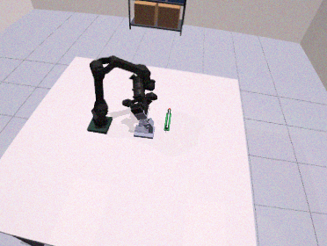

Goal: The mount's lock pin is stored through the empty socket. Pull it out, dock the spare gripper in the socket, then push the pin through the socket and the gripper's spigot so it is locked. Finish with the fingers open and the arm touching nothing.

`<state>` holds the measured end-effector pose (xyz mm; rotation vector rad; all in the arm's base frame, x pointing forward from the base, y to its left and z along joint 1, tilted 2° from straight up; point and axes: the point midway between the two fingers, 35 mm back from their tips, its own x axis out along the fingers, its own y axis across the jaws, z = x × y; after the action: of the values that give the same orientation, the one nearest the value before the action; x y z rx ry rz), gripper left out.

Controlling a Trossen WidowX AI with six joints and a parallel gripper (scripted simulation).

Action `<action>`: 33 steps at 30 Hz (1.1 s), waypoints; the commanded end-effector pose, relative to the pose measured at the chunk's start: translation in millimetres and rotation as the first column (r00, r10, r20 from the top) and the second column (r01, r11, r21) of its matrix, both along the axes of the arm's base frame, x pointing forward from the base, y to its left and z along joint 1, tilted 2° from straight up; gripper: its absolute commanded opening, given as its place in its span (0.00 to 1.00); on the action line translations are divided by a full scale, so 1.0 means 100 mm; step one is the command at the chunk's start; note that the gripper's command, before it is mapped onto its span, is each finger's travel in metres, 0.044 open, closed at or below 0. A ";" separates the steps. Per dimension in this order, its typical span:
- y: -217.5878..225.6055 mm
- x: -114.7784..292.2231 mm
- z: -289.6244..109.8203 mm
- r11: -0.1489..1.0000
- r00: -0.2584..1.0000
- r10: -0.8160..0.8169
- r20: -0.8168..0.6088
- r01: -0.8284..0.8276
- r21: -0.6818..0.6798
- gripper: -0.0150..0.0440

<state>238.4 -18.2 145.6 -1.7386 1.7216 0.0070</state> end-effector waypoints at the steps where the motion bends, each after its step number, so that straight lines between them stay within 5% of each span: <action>1: -0.01 0.04 -0.03 1.000 1.000 0.006 0.005 -0.006 -0.010 0.25; 33: -0.03 0.18 -0.36 1.000 1.000 0.002 0.001 -0.002 -0.003 0.25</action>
<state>256.9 -21.0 109.3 -1.7433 1.7201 0.0051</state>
